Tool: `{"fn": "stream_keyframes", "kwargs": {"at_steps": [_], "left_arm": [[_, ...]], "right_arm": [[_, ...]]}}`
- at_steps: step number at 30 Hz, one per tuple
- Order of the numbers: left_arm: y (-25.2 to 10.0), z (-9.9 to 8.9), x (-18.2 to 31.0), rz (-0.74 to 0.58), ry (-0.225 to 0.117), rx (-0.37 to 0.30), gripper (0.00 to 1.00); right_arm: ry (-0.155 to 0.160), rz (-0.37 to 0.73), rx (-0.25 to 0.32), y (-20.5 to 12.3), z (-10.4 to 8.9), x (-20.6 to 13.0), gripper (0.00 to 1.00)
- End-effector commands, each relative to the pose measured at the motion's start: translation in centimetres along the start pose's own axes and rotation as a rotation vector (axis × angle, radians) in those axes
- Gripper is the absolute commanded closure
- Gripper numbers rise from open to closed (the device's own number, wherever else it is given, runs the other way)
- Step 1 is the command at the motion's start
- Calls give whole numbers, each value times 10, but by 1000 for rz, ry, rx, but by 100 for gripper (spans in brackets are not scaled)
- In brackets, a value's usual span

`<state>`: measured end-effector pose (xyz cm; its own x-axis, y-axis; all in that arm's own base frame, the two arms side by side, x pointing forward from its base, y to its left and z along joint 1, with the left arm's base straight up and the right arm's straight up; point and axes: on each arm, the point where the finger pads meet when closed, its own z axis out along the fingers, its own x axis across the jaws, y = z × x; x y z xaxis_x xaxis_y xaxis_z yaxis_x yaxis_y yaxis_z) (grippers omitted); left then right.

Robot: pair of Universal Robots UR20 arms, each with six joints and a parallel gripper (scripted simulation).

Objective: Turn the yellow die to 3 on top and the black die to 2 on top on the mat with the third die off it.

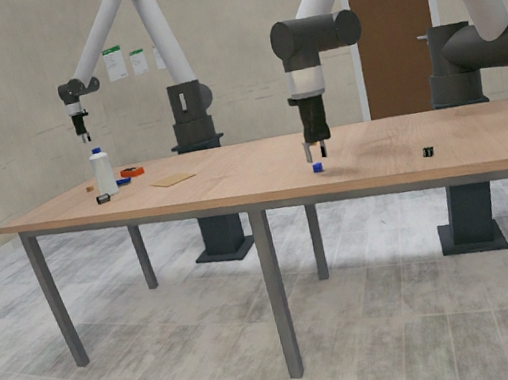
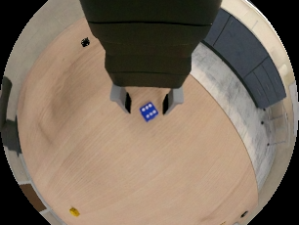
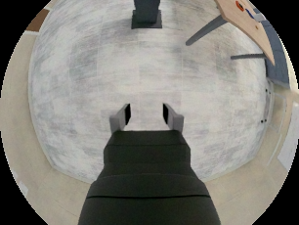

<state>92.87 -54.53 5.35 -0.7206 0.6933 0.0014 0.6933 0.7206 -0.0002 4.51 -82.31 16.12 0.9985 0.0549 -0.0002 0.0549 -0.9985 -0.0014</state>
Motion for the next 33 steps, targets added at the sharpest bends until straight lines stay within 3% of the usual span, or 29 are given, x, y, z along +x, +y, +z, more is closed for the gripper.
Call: {"fn": "stream_keyframes", "kwargs": {"at_steps": [1, 33], "left_arm": [[0, -1, -1, 0, -1, 0, 0], [9, -1, 8, 0, -1, 0, 0]], "right_arm": [[0, 0, -1, 1, -1, 0, 0], [0, 0, -1, 1, -1, 0, 0]]}}
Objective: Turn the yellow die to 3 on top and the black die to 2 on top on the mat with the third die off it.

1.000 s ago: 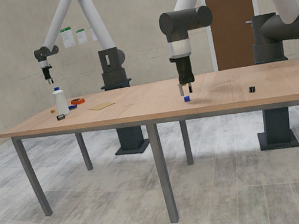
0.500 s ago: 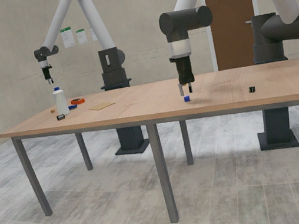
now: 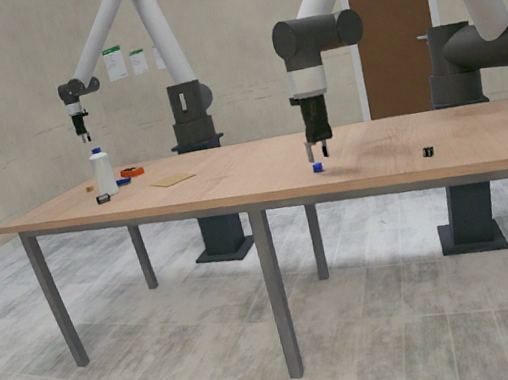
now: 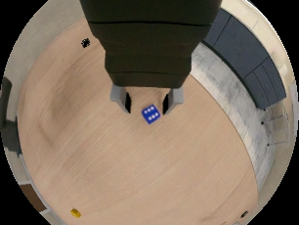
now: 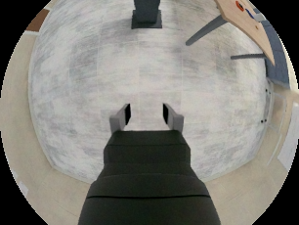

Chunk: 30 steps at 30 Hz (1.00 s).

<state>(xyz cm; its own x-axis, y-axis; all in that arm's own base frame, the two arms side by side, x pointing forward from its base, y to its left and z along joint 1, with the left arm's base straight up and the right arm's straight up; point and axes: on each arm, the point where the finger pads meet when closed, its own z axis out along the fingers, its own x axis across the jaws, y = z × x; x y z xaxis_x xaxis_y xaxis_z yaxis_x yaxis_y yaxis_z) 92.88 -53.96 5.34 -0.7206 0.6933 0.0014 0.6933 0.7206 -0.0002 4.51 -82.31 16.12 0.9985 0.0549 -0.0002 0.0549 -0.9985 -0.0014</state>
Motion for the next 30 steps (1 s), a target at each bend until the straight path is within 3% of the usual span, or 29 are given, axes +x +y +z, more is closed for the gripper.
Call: {"fn": "stream_keyframes", "kwargs": {"at_steps": [1, 15, 30], "left_arm": [[8, -1, 7, 0, -1, 0, 0], [61, -1, 58, 0, -1, 0, 0], [158, -1, 151, 0, -1, 0, 0]], "right_arm": [[0, 0, -1, 1, -1, 0, 0], [0, 0, -1, 1, -1, 0, 0], [0, 0, -1, 1, -1, 0, 0]]}}
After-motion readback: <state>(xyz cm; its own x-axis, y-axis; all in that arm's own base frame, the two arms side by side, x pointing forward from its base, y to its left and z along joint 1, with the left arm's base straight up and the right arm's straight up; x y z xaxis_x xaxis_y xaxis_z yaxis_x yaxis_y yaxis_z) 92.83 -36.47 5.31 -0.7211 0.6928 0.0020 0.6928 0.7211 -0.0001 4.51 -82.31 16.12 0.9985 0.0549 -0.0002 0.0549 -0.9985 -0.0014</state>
